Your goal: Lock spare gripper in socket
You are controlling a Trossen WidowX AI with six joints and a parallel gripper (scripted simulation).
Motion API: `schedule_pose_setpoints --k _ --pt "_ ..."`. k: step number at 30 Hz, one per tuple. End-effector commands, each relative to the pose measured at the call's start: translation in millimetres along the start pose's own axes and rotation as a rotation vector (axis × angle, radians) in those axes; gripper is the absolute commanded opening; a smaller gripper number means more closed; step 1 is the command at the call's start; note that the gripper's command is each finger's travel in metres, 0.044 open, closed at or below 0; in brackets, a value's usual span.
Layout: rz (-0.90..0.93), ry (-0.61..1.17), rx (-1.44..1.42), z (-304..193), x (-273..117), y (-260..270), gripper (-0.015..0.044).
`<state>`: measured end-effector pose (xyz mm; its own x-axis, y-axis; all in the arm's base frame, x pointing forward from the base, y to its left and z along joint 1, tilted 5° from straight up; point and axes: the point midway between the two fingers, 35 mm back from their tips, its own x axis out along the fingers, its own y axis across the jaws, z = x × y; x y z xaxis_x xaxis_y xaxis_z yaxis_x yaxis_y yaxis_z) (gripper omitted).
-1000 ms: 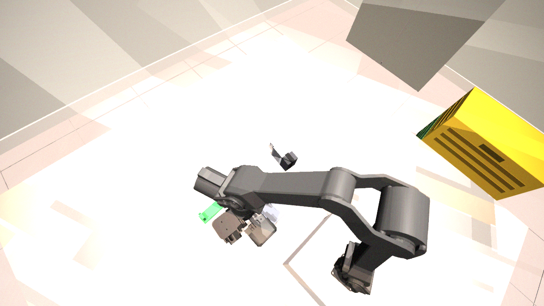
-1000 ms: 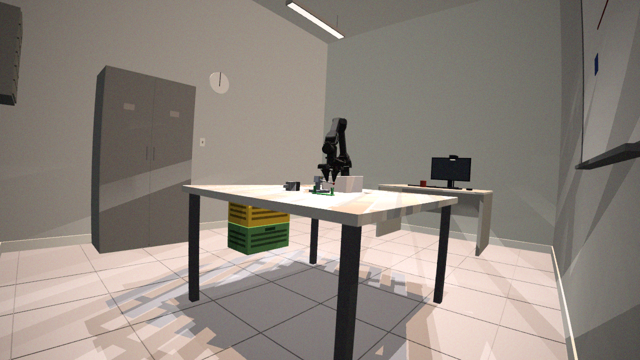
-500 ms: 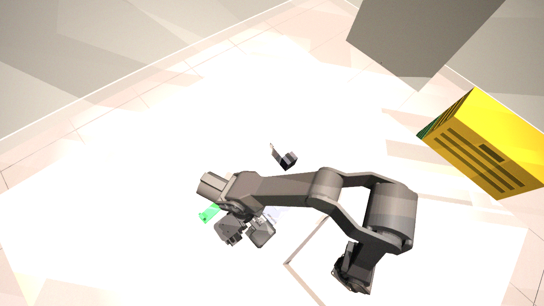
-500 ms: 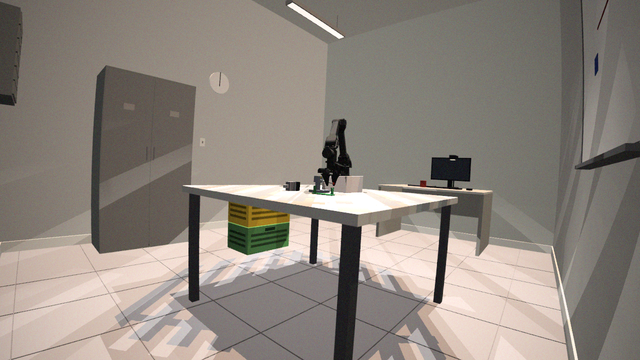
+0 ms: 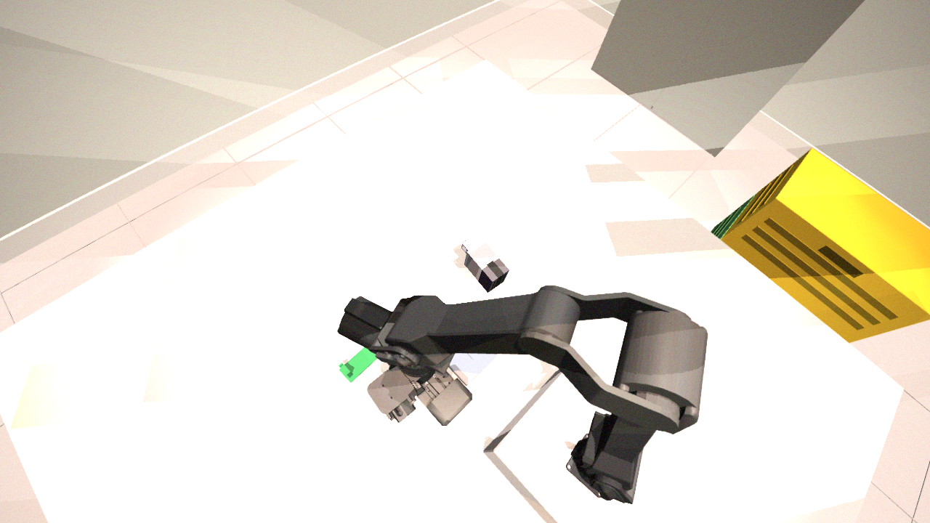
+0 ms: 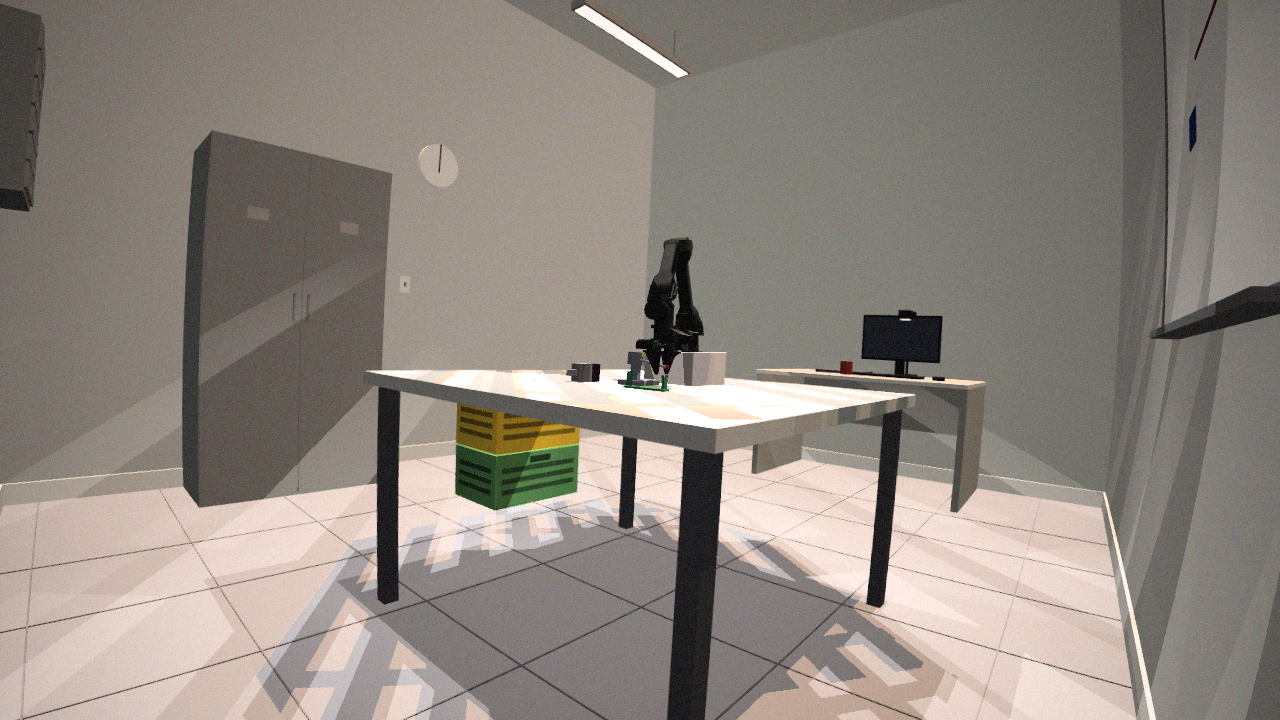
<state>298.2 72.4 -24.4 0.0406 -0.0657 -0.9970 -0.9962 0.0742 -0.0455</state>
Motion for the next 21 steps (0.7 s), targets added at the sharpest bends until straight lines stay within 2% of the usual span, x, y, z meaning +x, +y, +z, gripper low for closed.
schedule_pose_setpoints --k 1,6,15,21 --pt "-0.001 0.004 -0.007 -0.6 1.0 -0.1 0.0143" --pt "-0.001 0.004 -0.007 -0.6 1.0 -0.1 0.0011" --pt "-0.001 0.002 -0.007 -0.5 0.9 0.0 0.0000" --pt "0.002 -0.073 0.005 2.2 -3.7 -0.6 0.0000"
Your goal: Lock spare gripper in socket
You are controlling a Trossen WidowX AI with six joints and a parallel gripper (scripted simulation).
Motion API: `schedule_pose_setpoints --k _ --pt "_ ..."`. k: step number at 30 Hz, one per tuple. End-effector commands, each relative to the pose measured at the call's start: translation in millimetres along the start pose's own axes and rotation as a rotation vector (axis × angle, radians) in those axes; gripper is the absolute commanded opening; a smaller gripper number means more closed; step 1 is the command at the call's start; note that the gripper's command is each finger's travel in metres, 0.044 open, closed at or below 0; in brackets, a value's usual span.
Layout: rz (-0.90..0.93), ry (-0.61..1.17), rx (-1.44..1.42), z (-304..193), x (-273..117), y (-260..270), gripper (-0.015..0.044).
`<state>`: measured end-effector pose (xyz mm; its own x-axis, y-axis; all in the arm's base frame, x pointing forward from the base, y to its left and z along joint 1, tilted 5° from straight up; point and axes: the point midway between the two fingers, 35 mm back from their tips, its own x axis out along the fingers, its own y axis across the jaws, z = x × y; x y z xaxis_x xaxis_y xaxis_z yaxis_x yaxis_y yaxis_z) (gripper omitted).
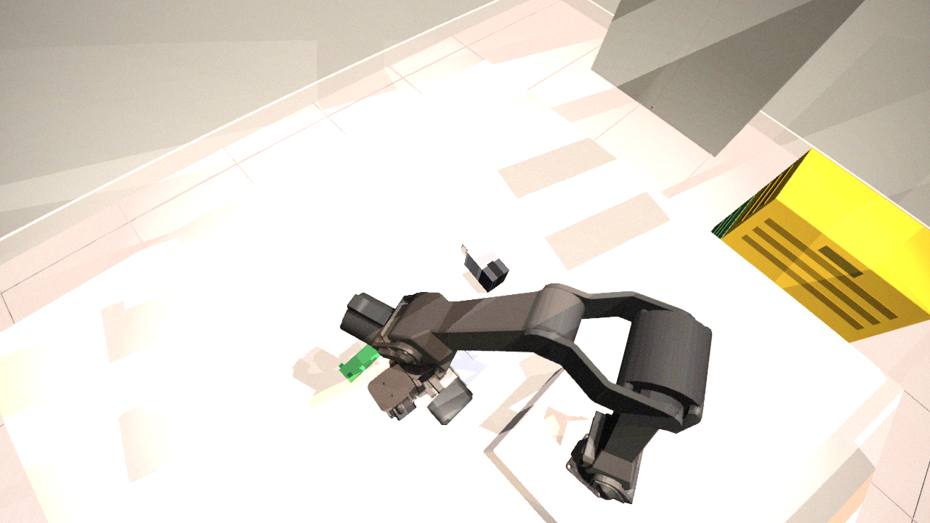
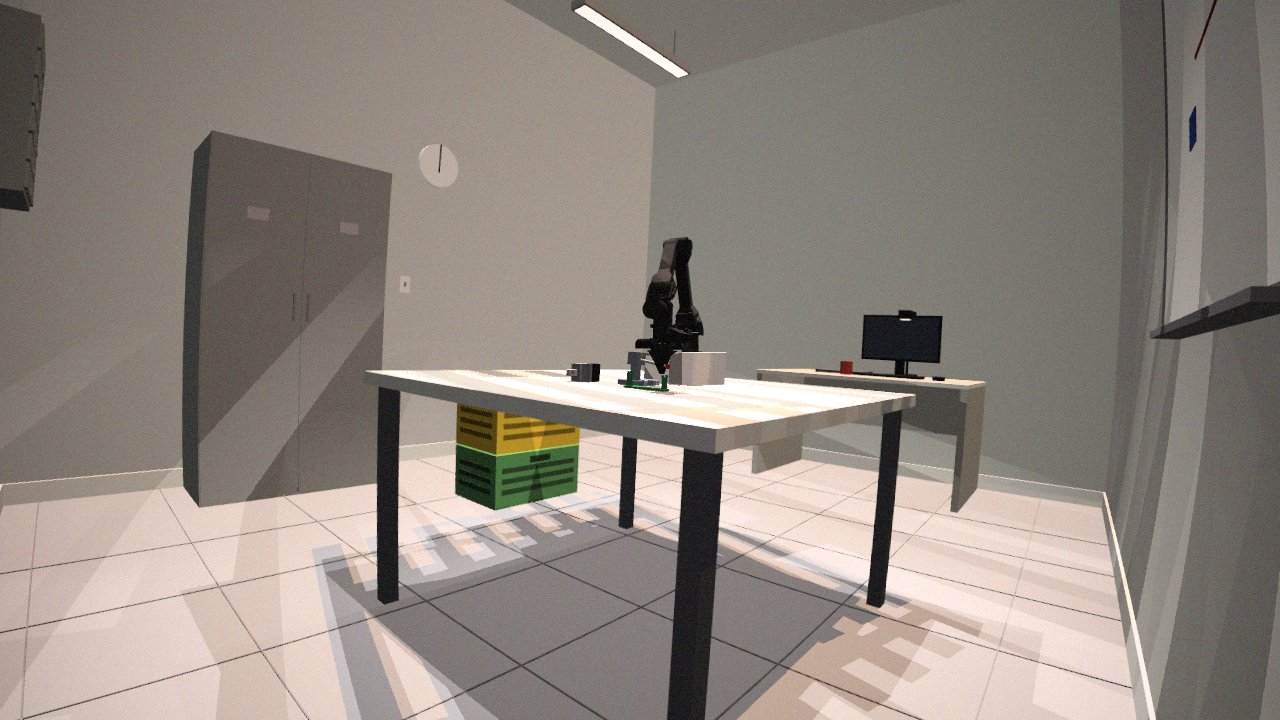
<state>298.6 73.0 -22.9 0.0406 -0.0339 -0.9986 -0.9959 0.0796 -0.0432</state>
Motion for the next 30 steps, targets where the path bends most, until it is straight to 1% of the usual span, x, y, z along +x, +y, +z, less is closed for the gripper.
schedule_pose_setpoints --k 1,7,30 --pt "0.000 -0.056 0.002 2.3 -3.2 -0.4 0.0000" --pt "0.000 -0.128 0.008 6.8 -7.8 -1.0 0.0000" --pt "-0.004 -0.143 0.004 23.5 -12.7 -2.5 0.0000"
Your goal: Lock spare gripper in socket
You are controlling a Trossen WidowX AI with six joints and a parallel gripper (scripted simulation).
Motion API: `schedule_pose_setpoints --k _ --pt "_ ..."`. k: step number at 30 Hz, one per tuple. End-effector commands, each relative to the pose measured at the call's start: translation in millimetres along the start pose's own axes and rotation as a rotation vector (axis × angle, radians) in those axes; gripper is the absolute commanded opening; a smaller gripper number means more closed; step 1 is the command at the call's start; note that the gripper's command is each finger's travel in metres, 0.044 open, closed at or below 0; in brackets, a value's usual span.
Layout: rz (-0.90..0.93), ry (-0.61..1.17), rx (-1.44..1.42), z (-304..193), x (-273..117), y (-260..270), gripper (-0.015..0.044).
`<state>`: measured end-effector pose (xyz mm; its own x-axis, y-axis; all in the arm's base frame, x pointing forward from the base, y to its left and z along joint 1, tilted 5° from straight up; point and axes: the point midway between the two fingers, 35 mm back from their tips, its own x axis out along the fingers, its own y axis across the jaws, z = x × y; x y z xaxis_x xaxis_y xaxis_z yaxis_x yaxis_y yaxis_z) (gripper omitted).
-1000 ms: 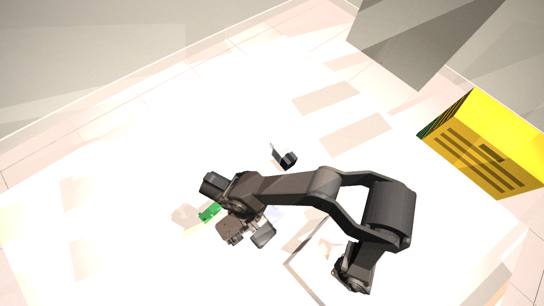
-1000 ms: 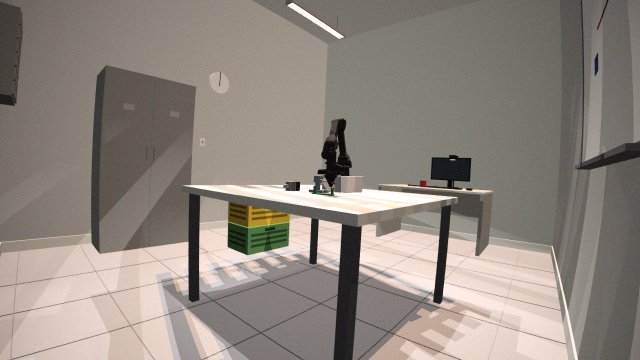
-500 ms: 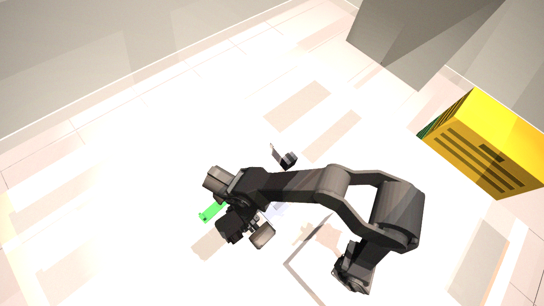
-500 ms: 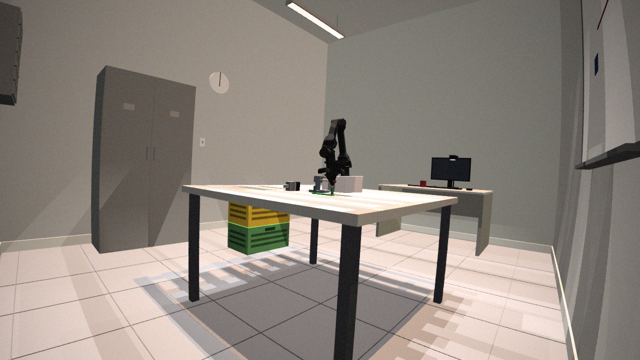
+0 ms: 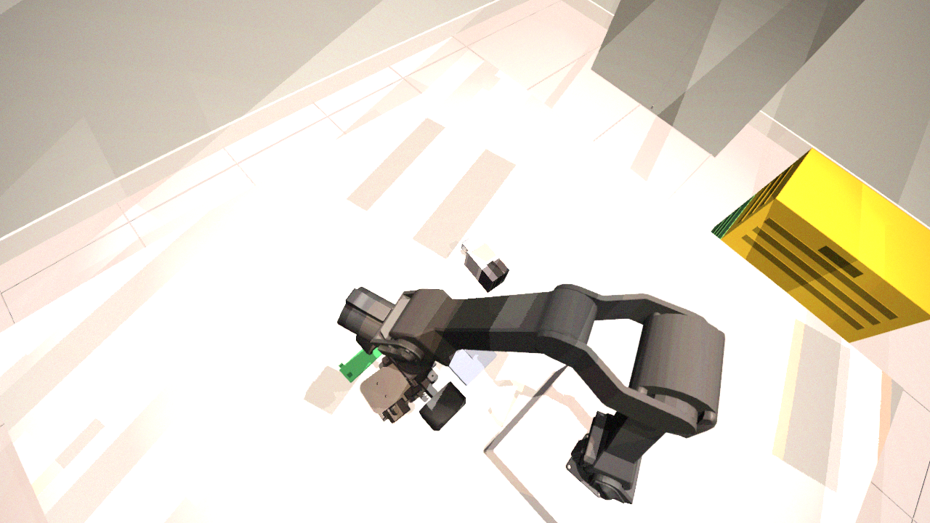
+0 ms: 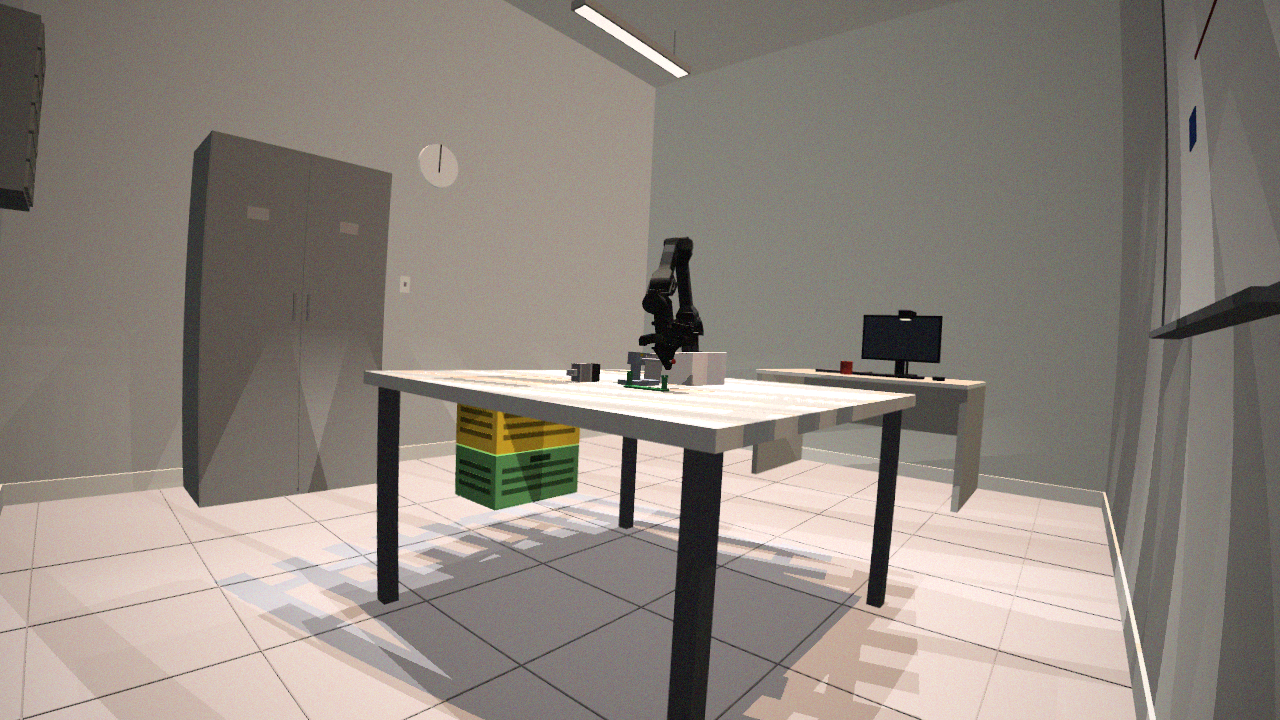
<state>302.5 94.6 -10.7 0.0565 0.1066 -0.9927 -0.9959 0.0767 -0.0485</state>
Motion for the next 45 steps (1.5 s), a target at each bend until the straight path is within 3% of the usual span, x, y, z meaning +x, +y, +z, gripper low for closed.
schedule_pose_setpoints --k 1,45 --pt "0.000 -0.002 0.007 3.0 0.6 0.1 0.0000" --pt "-0.003 0.004 0.006 42.3 3.2 -0.8 0.0000"
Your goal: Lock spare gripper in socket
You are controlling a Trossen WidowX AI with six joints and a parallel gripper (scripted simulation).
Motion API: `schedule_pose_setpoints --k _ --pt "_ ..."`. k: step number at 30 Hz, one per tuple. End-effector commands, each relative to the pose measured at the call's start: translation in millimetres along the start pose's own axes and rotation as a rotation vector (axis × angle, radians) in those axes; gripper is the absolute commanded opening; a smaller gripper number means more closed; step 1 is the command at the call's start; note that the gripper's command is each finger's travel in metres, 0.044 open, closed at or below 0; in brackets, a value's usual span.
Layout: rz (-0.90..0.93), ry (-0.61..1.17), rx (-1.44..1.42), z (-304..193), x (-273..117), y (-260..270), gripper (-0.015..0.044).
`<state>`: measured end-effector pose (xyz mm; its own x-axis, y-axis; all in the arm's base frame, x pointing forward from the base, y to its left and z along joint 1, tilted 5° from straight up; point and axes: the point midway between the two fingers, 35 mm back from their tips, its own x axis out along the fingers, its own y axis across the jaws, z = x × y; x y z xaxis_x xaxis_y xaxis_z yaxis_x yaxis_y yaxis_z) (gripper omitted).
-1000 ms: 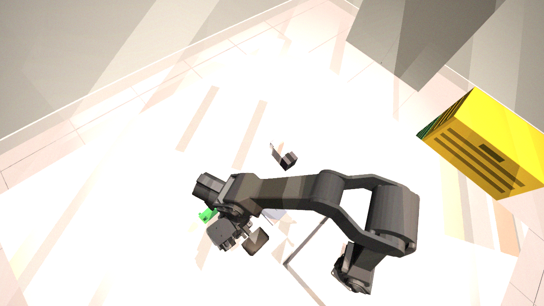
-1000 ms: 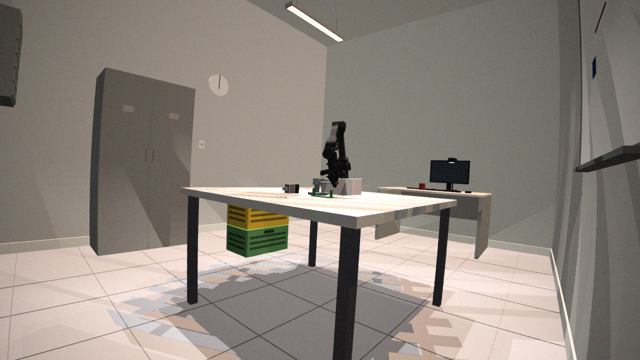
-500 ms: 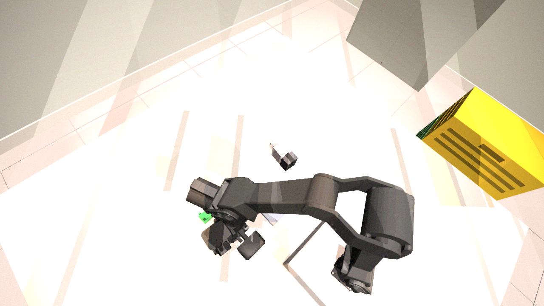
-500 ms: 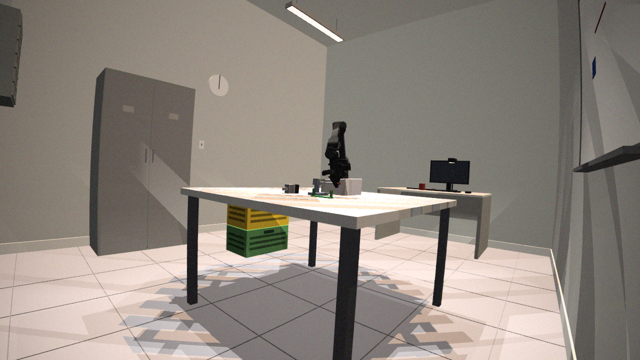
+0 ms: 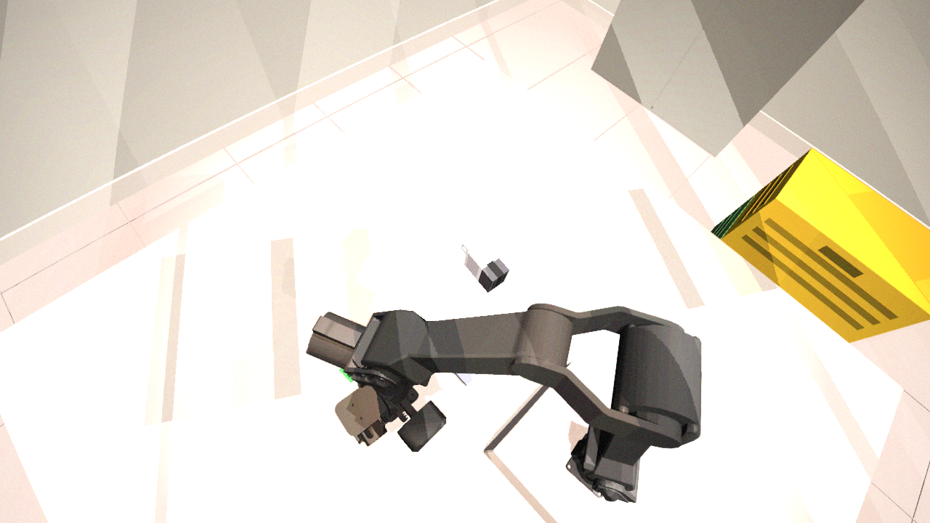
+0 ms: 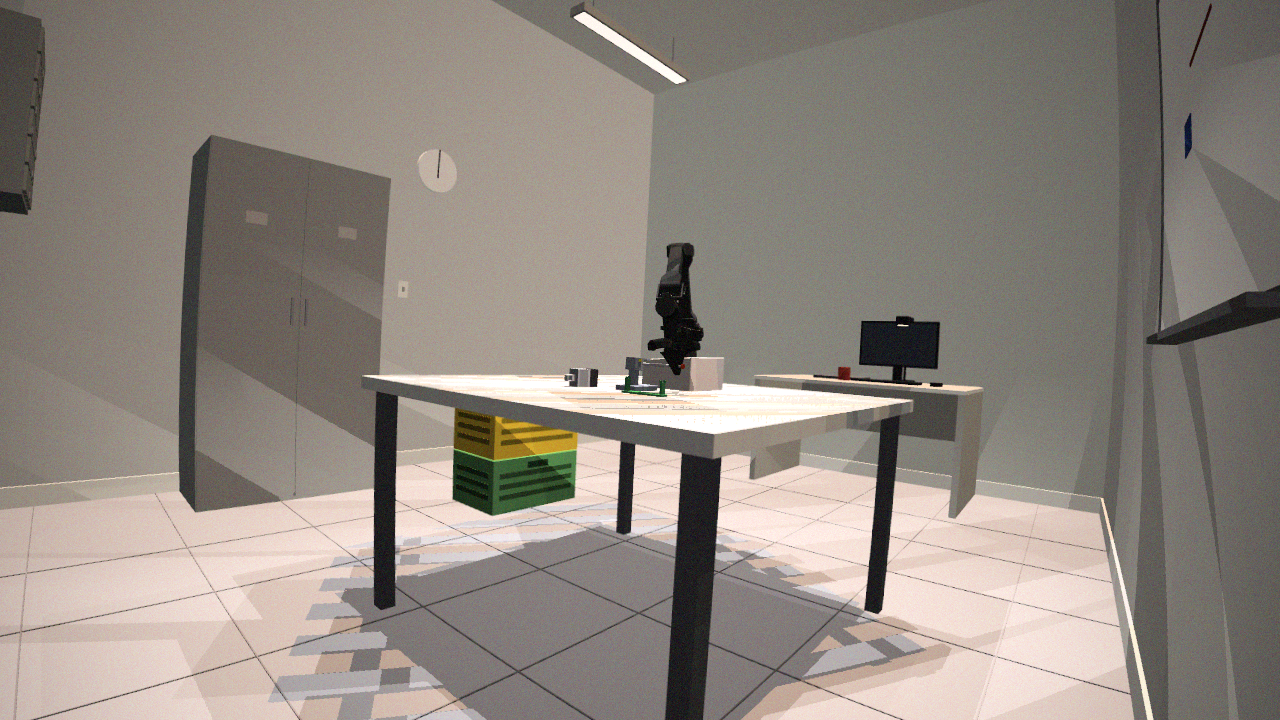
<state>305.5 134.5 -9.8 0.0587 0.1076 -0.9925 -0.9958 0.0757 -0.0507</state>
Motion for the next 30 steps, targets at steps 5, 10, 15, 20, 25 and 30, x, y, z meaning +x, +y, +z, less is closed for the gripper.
schedule_pose_setpoints --k 5,10,15,20,25,30 --pt "-0.001 0.006 0.007 7.3 -0.6 -0.8 0.0000" --pt "-0.003 0.007 0.006 11.8 -0.9 -0.6 0.0000" --pt "-0.003 0.007 0.006 16.4 -1.4 -0.8 0.0000" --pt "-0.003 0.005 0.004 17.5 -6.2 -0.6 0.0000" --pt "0.006 0.007 -0.001 18.7 -16.4 1.2 0.0000" --pt "0.013 0.010 -0.003 19.4 -23.5 2.5 0.0000"
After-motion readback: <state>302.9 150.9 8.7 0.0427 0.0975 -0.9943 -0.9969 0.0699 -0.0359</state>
